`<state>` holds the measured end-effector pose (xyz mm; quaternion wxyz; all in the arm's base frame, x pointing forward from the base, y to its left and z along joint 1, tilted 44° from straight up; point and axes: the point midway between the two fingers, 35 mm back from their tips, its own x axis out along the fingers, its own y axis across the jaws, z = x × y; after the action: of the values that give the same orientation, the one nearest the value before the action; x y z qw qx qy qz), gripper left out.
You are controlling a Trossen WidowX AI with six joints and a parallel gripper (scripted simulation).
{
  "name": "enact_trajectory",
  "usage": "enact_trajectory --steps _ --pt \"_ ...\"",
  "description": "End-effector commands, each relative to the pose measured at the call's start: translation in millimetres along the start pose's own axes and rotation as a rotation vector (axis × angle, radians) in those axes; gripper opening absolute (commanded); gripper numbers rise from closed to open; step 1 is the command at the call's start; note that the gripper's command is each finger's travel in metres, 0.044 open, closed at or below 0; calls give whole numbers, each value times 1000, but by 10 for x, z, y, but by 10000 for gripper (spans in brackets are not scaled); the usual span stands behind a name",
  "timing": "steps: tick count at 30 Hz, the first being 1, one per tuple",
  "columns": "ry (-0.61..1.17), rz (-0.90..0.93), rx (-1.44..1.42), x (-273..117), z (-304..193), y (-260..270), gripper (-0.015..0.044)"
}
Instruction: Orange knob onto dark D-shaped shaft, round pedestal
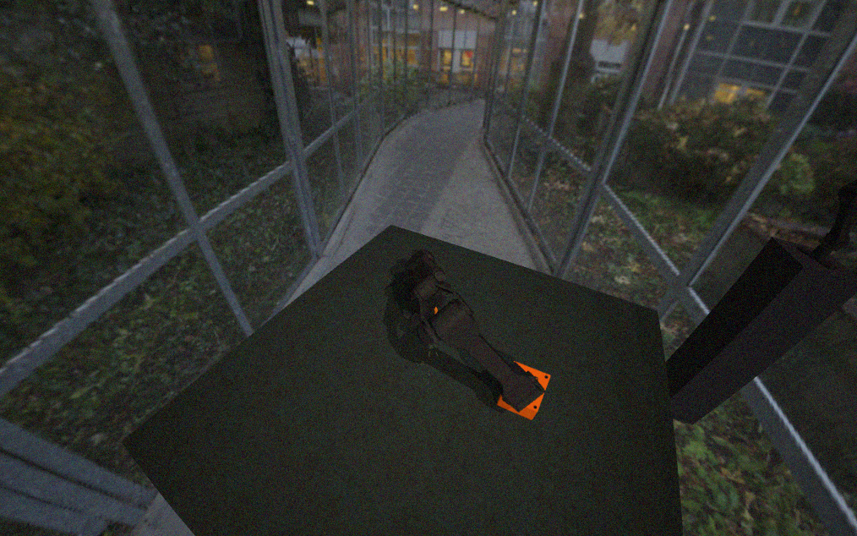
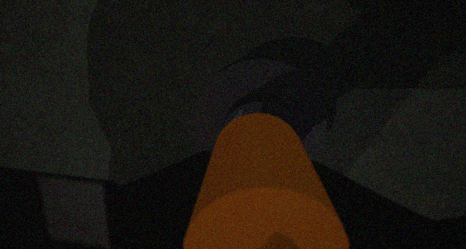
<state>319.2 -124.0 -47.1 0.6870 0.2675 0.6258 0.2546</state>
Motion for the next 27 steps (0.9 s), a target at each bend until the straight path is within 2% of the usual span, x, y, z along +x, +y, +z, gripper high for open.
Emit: enact_trajectory --steps 1,27 --pt "-5 -2 -11 -12 18 -17 0" --pt "-5 -2 -11 13 -27 -35 0"
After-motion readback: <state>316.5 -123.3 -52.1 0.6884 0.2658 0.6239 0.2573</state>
